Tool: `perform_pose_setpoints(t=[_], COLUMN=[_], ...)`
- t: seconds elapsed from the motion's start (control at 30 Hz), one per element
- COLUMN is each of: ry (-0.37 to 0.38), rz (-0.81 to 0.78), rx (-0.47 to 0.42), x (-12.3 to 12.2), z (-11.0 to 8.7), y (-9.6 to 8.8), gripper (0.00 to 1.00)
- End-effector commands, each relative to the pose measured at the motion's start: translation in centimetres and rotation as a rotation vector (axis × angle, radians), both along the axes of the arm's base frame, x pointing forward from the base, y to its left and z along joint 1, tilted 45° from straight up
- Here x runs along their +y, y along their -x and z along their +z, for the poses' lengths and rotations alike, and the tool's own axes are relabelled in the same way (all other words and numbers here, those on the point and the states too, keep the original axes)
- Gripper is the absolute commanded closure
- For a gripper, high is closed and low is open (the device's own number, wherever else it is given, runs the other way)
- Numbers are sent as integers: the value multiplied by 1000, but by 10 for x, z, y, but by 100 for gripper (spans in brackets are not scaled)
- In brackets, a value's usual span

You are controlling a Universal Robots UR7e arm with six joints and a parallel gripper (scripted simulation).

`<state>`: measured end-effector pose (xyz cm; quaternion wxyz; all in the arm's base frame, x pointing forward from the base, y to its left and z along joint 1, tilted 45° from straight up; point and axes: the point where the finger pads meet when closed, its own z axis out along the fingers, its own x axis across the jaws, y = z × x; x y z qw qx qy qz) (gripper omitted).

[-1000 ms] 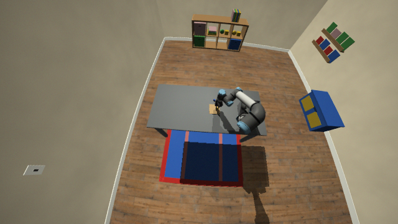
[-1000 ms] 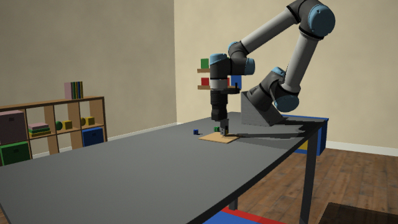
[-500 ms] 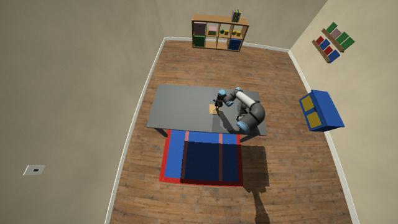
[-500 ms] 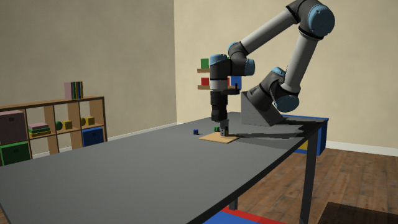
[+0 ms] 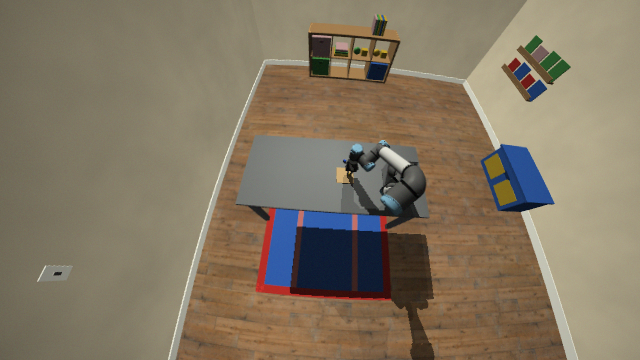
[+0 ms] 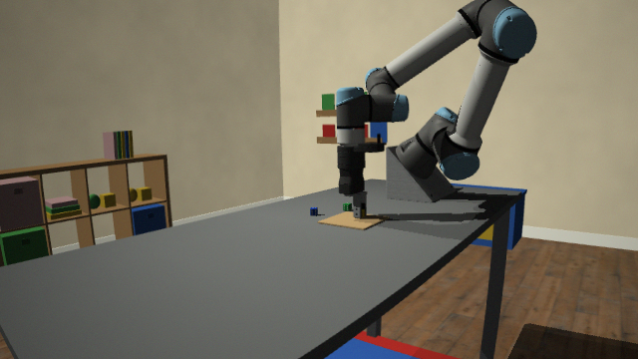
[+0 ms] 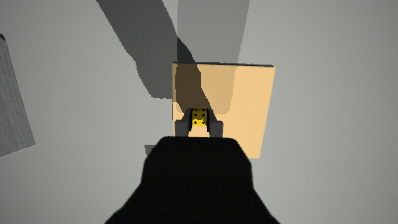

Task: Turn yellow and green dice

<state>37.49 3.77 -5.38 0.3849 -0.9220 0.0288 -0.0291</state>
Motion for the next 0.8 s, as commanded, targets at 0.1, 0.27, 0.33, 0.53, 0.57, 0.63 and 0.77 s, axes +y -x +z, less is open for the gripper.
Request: perform_pose_setpoints(t=[0.1, 0.27, 0.33, 0.53, 0.57, 0.63, 0.77], ry=[1, 1, 1, 1, 1, 1, 1], rz=[-1, -1, -1, -1, -1, -1, -1], rx=[-1, -1, -1, -1, -1, -1, -1], x=[0, 0, 0, 0, 0, 0, 0], z=[0, 0, 0, 0, 0, 0, 0], y=[0, 0, 0, 0, 0, 0, 0], gripper=[60, 60, 60, 60, 60, 60, 54])
